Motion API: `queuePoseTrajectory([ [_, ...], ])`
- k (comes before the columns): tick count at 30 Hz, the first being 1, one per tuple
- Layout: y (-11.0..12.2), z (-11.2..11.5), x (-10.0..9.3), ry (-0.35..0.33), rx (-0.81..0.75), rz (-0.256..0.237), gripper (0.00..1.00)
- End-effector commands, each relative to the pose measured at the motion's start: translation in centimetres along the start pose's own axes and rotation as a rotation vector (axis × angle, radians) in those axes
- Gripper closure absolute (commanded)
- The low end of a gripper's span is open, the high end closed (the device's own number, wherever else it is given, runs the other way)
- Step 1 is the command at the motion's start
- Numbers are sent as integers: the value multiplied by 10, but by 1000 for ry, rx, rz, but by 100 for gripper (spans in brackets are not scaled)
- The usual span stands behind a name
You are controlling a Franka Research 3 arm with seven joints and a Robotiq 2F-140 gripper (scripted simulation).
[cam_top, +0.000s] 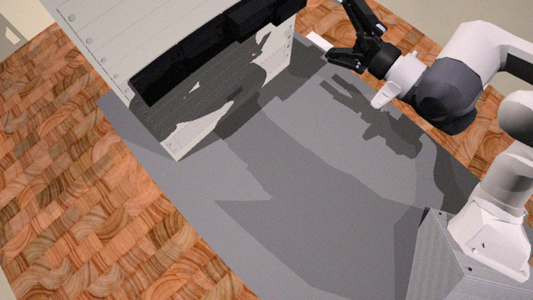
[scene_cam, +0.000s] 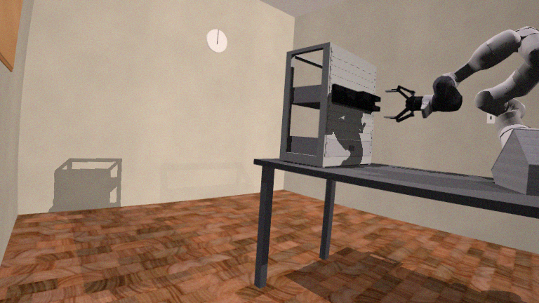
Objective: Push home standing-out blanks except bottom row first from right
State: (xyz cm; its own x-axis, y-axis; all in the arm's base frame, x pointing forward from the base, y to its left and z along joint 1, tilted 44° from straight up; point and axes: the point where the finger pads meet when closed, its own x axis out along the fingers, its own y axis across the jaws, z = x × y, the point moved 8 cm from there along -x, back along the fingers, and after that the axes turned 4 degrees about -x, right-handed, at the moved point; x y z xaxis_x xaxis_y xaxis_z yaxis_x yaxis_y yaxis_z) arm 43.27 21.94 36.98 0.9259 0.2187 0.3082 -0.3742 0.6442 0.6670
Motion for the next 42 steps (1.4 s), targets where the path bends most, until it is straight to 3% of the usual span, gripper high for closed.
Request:
queuePoseTrajectory([
  [1, -1, 2, 0, -1, 1, -1, 0],
  [13, -1, 2, 0, -1, 1, -1, 0],
  [14, -1, 2, 0, -1, 1, -1, 100],
  [42, -1, 2, 0, -1, 1, -1, 100],
])
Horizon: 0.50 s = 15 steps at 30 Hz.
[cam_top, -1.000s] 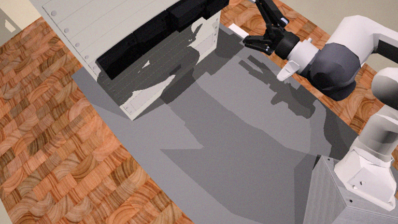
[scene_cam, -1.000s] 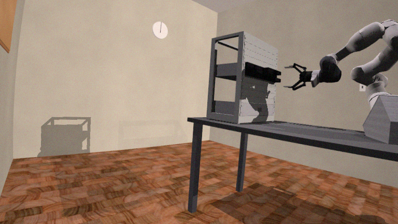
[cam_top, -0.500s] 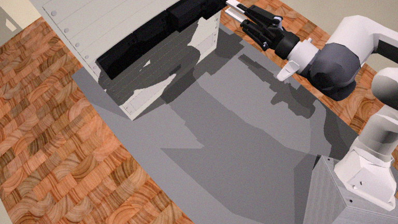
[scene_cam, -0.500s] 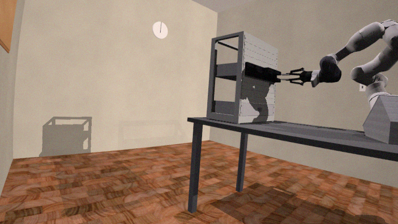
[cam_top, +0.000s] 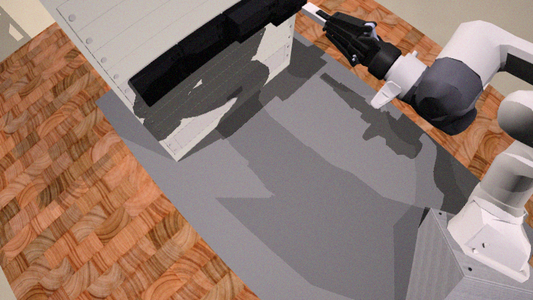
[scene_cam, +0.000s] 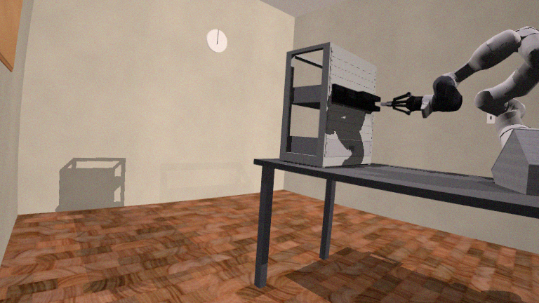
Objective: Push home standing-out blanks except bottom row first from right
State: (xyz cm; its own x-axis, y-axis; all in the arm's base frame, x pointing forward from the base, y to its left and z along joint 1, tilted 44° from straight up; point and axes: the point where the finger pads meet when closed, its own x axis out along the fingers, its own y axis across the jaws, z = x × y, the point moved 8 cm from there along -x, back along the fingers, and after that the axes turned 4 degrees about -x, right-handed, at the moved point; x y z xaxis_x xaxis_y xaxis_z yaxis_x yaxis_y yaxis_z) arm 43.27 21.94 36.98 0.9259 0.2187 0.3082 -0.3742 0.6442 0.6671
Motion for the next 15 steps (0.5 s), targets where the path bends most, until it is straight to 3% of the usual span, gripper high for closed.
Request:
queuePoseTrajectory([
  [1, -1, 1, 0, -1, 1, -1, 100],
  [15, 1, -10, -2, -1, 1, -1, 100],
])
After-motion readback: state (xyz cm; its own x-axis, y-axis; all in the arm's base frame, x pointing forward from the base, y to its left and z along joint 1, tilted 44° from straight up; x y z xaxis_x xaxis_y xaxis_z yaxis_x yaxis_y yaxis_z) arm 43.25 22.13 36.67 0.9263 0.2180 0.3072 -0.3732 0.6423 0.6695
